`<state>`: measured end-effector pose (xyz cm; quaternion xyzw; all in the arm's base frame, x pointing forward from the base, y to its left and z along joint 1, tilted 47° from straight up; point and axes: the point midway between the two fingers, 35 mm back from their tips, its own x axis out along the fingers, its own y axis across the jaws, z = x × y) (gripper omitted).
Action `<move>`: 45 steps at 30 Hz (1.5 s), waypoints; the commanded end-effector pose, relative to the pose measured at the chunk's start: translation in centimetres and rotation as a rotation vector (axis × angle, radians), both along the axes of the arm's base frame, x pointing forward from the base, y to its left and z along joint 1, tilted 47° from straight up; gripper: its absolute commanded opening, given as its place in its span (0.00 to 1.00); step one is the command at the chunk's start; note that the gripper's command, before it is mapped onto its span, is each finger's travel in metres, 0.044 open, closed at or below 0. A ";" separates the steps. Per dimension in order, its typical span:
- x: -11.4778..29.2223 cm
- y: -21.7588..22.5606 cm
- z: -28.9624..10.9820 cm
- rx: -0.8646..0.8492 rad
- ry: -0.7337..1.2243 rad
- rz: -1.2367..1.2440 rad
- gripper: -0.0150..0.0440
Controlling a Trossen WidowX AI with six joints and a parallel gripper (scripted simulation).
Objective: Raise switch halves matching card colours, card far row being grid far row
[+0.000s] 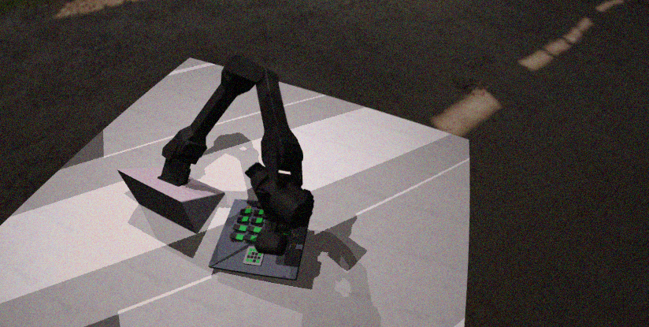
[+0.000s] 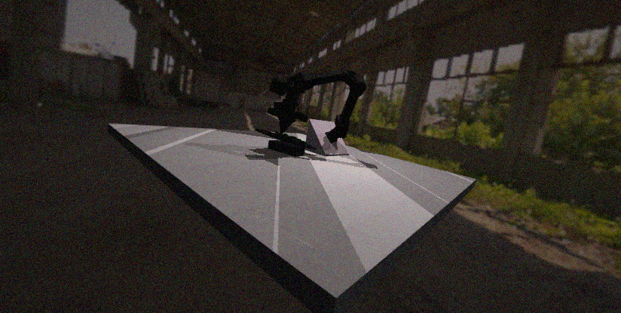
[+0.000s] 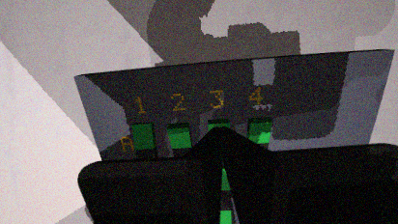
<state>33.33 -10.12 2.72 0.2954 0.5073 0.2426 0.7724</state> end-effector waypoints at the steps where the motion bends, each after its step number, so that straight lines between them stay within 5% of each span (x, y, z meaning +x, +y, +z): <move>1: 0.1 0.1 -0.1 0.004 -0.001 -0.001 0.25; 13: 0.1 0.2 -0.2 0.004 -0.001 -0.001 0.25; 23: -2.5 -4.2 3.9 0.004 -0.017 -0.020 0.25; 33: -9.9 -0.7 3.0 0.005 -0.013 -0.020 0.25; 45: -8.4 2.1 0.5 0.005 0.004 -0.001 0.25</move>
